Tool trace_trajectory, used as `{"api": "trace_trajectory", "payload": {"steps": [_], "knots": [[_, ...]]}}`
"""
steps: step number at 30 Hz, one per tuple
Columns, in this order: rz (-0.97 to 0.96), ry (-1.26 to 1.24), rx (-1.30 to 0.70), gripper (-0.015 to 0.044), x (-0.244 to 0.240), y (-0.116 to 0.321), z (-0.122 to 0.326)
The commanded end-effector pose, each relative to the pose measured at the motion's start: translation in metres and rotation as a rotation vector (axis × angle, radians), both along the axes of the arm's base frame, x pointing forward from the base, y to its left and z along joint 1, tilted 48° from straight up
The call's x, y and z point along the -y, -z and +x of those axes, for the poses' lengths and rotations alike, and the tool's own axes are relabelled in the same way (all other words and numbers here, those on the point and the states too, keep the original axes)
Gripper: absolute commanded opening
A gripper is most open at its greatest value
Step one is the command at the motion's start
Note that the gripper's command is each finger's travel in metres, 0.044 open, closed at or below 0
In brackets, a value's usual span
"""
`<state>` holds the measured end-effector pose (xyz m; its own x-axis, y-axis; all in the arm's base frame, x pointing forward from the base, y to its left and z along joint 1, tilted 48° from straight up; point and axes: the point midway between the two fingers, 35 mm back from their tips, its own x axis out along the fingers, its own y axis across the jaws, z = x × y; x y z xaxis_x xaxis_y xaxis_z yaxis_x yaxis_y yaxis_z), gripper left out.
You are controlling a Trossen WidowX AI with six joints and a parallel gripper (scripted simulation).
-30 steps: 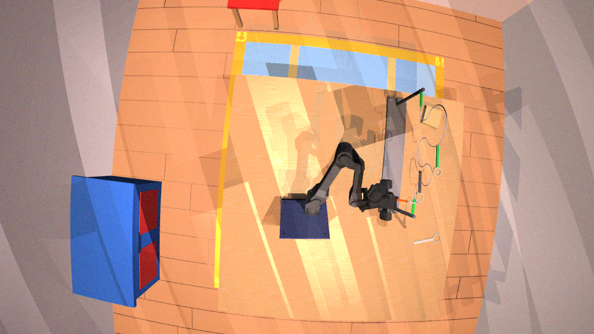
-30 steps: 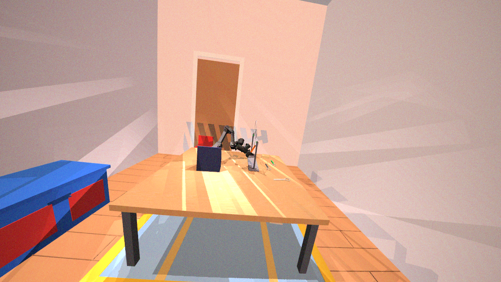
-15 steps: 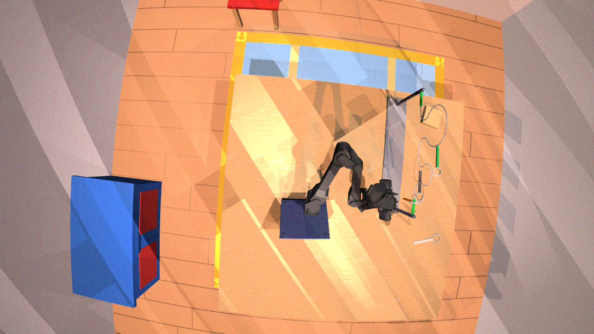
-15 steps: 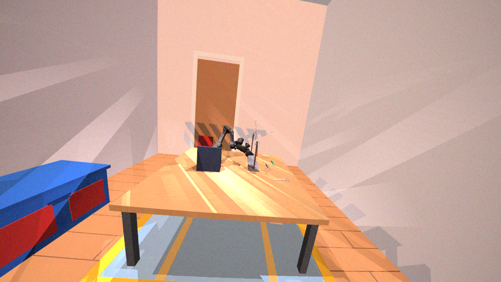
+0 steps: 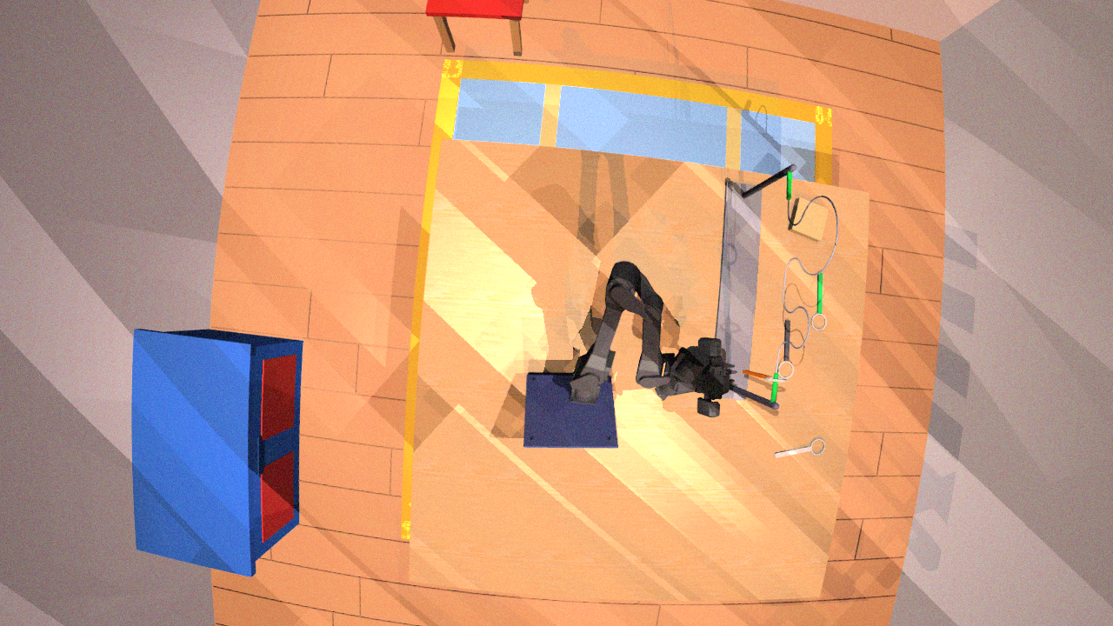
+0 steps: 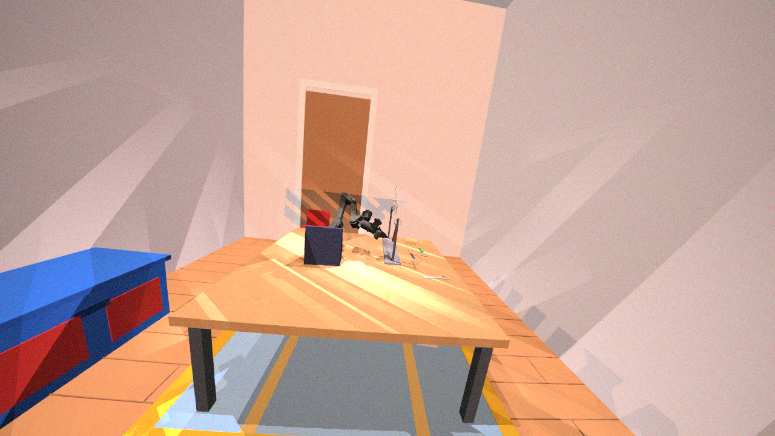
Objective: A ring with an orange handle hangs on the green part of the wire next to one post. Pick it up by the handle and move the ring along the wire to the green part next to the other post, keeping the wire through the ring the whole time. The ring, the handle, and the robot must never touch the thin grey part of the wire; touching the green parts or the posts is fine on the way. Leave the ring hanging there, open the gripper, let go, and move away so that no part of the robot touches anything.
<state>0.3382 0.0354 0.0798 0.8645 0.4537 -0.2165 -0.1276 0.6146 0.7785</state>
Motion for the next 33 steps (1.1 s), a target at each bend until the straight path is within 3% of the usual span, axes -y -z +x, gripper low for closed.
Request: {"api": "trace_trajectory", "payload": {"steps": [1, 26, 33], "knots": [[-0.003, -0.004, -0.005, 0.016, 0.0, 0.002, -0.003], [-0.003, -0.004, -0.005, 0.016, 0.0, 0.002, -0.003], [0.002, 0.001, -0.003, 0.0344, 0.016, -0.005, -0.043]]}}
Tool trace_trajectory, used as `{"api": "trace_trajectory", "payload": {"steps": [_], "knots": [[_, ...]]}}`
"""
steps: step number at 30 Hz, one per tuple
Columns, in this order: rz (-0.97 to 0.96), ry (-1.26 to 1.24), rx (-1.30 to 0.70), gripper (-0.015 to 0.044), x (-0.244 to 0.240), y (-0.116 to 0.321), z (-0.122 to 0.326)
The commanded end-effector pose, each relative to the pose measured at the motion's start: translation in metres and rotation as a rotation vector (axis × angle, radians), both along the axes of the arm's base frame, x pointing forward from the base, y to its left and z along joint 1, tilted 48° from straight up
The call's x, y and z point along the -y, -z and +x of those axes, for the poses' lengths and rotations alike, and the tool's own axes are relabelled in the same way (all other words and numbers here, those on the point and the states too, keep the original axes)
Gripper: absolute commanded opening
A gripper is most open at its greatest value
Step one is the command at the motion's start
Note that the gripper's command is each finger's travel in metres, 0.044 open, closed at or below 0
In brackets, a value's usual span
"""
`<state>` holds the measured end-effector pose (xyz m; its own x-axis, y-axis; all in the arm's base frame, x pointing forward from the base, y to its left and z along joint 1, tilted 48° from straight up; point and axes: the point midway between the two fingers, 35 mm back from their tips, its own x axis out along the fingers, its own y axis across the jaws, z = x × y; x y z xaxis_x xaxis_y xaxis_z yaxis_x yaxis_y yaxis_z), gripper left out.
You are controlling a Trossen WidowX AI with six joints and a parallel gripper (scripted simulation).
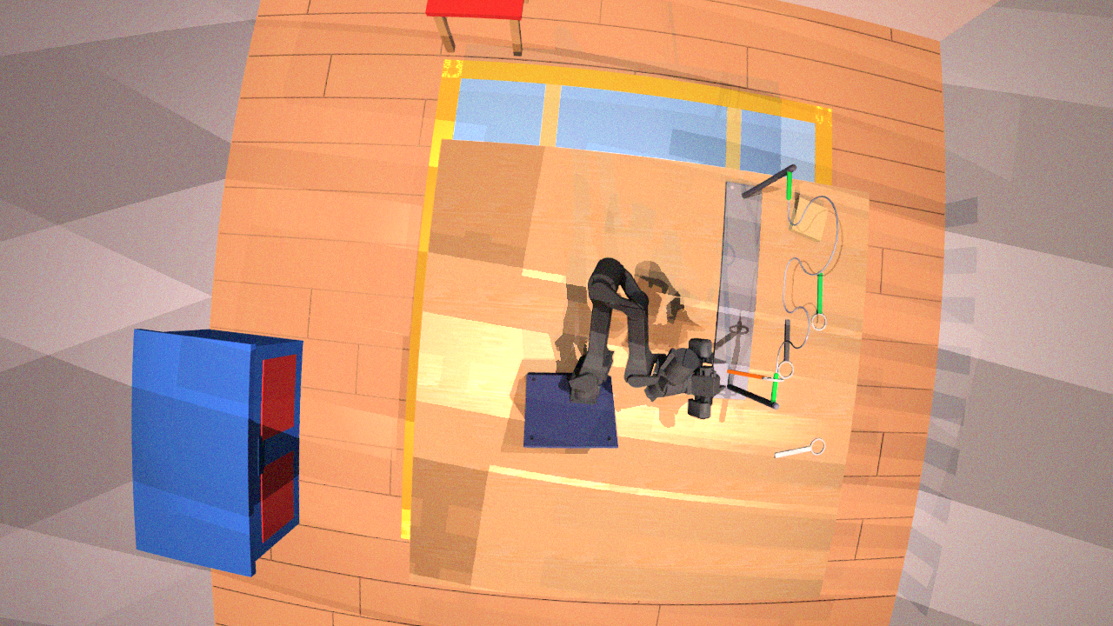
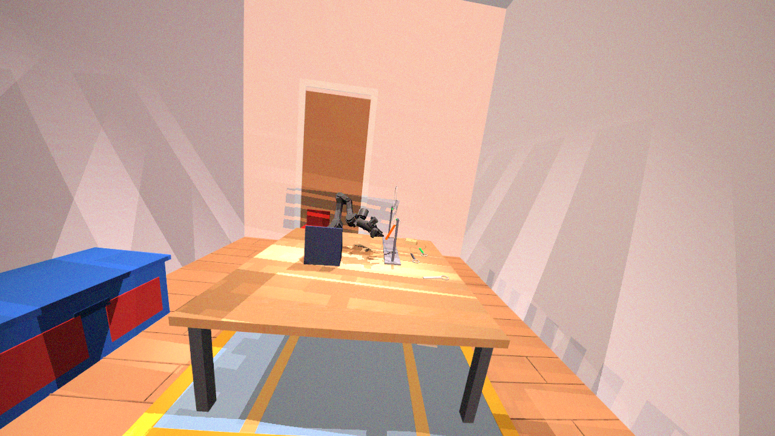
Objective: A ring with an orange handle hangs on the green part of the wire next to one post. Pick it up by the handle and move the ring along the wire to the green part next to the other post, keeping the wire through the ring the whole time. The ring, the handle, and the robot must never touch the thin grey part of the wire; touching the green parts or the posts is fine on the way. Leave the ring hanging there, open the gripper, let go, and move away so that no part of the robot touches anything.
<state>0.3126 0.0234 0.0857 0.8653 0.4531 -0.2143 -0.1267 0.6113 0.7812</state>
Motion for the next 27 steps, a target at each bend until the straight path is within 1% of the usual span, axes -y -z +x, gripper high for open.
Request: {"api": "trace_trajectory", "payload": {"steps": [1, 4, 27], "knots": [[-0.003, -0.001, -0.002, 0.037, 0.0048, 0.0009, -0.0189], [-0.003, -0.001, -0.002, 0.044, 0.0048, 0.0009, -0.0189], [-0.003, -0.001, -0.002, 0.044, 0.0048, 0.0009, -0.0189]]}}
